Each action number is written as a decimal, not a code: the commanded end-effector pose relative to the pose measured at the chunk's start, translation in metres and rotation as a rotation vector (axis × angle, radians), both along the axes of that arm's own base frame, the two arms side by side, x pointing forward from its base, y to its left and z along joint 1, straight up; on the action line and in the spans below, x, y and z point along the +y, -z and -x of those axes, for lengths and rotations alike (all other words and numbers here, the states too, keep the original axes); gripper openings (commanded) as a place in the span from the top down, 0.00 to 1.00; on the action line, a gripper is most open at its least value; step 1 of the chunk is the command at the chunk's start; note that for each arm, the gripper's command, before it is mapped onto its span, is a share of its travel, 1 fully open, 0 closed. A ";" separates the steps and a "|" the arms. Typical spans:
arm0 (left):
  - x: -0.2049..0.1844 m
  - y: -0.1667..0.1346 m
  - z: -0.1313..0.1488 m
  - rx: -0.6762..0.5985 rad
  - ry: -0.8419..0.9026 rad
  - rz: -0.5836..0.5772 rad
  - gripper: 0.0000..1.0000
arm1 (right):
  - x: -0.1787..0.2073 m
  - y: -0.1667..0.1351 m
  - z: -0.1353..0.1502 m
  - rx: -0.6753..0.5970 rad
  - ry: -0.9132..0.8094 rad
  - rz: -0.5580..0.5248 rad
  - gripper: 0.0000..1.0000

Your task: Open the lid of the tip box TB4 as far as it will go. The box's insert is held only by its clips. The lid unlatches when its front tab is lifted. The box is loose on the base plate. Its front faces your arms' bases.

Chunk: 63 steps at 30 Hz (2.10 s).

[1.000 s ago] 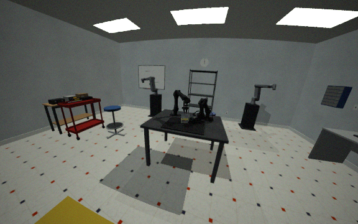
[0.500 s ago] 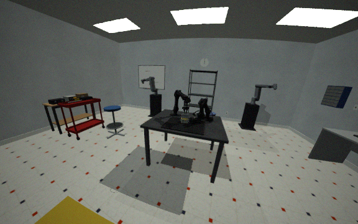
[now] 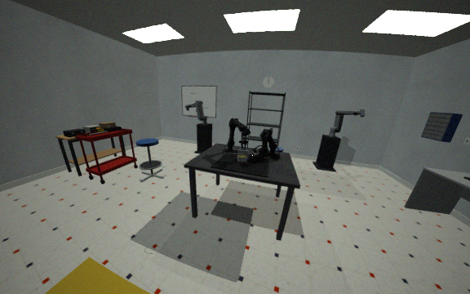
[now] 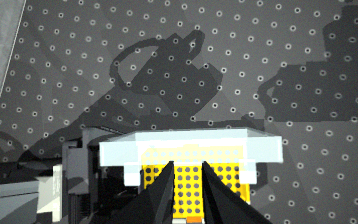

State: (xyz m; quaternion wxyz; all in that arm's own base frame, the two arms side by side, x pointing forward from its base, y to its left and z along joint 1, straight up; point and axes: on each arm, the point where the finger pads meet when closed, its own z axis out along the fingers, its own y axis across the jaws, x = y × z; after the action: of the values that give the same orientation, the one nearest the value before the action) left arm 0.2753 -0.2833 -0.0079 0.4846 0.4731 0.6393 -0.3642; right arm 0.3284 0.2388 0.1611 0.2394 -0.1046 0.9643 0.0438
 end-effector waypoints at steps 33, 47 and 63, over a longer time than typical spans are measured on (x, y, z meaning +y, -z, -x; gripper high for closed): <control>-0.002 -0.003 -0.002 -0.016 0.006 0.008 0.17 | -0.002 -0.041 0.014 -0.022 -0.006 -0.020 0.61; -0.002 -0.003 -0.002 -0.016 0.006 0.008 0.17 | -0.005 -0.034 0.007 0.006 -0.267 0.051 0.00; -0.002 -0.003 -0.002 -0.016 0.006 0.008 0.17 | -0.017 -0.038 -0.016 -0.010 -0.370 0.083 0.00</control>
State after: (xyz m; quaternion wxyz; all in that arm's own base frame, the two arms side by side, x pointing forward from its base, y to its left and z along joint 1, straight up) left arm 0.2753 -0.2833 -0.0078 0.4848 0.4731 0.6391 -0.3643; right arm 0.3386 0.2194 0.1863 0.2160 -0.2848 0.9331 0.0389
